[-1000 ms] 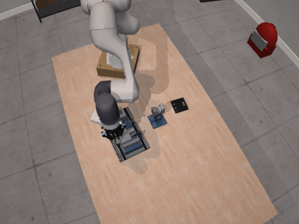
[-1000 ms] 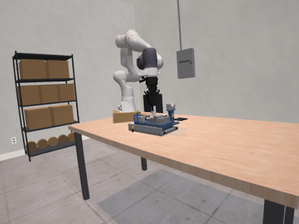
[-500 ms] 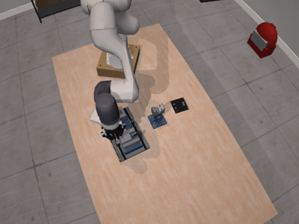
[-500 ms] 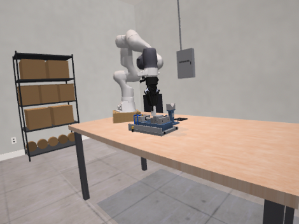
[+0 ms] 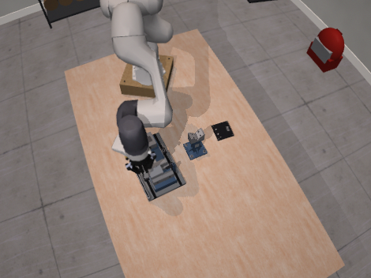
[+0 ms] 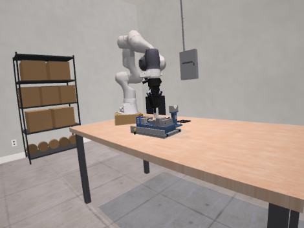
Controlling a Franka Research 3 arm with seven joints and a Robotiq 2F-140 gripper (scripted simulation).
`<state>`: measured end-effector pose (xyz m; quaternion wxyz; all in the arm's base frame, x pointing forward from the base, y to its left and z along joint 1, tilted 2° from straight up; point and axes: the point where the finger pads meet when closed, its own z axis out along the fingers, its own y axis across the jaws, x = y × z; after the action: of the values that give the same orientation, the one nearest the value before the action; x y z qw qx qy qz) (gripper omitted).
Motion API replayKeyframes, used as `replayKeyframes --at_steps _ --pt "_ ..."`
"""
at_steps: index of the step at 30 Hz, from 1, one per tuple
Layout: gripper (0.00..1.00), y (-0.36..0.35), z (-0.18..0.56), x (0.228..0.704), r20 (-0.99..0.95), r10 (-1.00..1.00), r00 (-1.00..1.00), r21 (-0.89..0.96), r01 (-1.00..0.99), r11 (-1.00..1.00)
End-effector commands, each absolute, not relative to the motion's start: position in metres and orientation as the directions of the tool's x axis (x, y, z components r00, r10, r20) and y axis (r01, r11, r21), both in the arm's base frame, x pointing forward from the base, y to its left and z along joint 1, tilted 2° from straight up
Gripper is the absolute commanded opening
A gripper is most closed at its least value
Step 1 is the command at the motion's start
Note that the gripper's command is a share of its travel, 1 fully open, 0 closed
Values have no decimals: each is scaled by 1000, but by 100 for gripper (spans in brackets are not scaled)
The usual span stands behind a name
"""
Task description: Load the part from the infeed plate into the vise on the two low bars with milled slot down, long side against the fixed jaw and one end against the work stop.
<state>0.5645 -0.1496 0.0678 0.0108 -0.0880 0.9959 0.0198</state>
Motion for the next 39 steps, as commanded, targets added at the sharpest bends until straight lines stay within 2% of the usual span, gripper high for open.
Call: replayKeyframes --at_steps 1,39 --pt "0 -153 68 564 -25 -174 -984 35 -175 984" --pt "0 -152 63 565 -25 -174 -984 35 -175 984"
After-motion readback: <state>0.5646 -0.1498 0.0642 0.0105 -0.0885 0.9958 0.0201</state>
